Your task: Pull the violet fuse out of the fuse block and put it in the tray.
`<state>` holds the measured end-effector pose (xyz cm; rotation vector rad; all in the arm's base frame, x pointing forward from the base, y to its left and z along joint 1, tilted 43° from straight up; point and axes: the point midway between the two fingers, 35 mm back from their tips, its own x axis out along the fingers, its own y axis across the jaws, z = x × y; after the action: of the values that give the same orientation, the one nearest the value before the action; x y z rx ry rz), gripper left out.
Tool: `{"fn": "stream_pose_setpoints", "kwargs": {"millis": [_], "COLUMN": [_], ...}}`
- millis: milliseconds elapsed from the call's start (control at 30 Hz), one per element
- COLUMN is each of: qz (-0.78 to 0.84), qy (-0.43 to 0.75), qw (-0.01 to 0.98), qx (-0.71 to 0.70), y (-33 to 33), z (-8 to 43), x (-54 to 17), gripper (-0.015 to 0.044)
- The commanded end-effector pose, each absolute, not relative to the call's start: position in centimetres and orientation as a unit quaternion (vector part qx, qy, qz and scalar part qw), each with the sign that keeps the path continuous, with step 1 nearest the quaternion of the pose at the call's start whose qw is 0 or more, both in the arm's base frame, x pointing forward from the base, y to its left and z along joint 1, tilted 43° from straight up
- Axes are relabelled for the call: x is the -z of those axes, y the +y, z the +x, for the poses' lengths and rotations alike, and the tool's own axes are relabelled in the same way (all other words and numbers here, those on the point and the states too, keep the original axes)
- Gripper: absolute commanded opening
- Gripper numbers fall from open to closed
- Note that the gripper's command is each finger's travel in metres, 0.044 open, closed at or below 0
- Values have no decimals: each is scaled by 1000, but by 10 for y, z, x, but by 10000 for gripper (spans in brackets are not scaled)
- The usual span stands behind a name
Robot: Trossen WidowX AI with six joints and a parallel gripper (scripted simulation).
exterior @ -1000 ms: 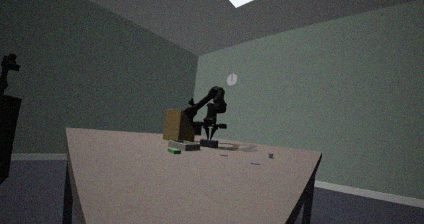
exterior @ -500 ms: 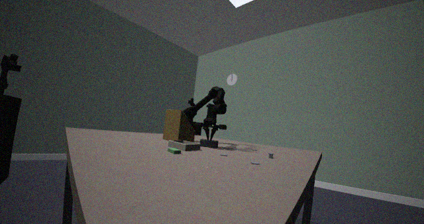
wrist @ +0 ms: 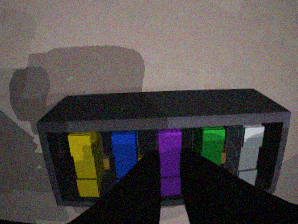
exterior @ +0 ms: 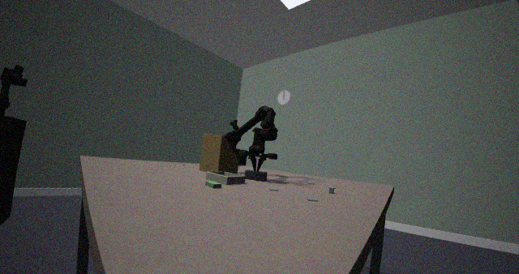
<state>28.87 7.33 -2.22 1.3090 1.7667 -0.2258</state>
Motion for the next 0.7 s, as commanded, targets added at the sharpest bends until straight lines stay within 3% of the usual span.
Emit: {"fn": "stream_pose_setpoints", "kwargs": {"millis": [0, 667], "qz": [529, 529], "qy": [714, 714], "qw": [449, 449], "qx": [91, 91], "y": [73, 68], "z": [289, 289], "x": [22, 17], "gripper": [0, 0]}}
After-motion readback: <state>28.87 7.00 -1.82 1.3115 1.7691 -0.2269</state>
